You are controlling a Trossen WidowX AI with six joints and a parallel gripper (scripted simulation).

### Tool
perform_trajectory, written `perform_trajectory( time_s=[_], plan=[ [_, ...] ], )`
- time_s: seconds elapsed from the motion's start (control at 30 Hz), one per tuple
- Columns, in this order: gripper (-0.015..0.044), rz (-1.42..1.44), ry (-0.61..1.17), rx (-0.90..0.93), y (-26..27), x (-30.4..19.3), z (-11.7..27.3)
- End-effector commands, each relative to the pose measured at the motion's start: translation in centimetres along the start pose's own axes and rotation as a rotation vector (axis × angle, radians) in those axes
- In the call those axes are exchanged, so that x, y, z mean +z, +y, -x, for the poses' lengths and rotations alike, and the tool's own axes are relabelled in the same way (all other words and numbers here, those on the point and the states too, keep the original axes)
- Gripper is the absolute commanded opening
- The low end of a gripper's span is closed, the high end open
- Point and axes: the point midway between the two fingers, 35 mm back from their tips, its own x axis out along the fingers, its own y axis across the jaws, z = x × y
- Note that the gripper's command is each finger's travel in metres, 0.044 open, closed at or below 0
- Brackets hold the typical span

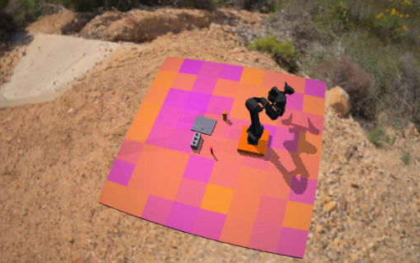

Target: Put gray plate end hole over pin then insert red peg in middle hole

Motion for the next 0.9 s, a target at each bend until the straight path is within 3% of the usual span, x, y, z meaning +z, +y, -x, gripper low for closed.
perform_trajectory(
  time_s=[0.0, 0.23, 0.47, 0.67, 0.87],
  plan=[
    [0.0426, 0.000, 0.000, 0.000, 0.0, 0.0, 0.0],
    [0.0440, -0.387, -0.013, 0.223, 4.6, 3.1, -6.0],
    [0.0440, -0.788, 0.101, 0.534, 12.7, 9.6, -10.8],
    [0.0440, -1.000, 0.274, 0.750, 19.4, 15.5, -11.5],
    [0.0440, -1.135, 0.514, 0.925, 26.2, 21.9, -9.0]
  ],
)
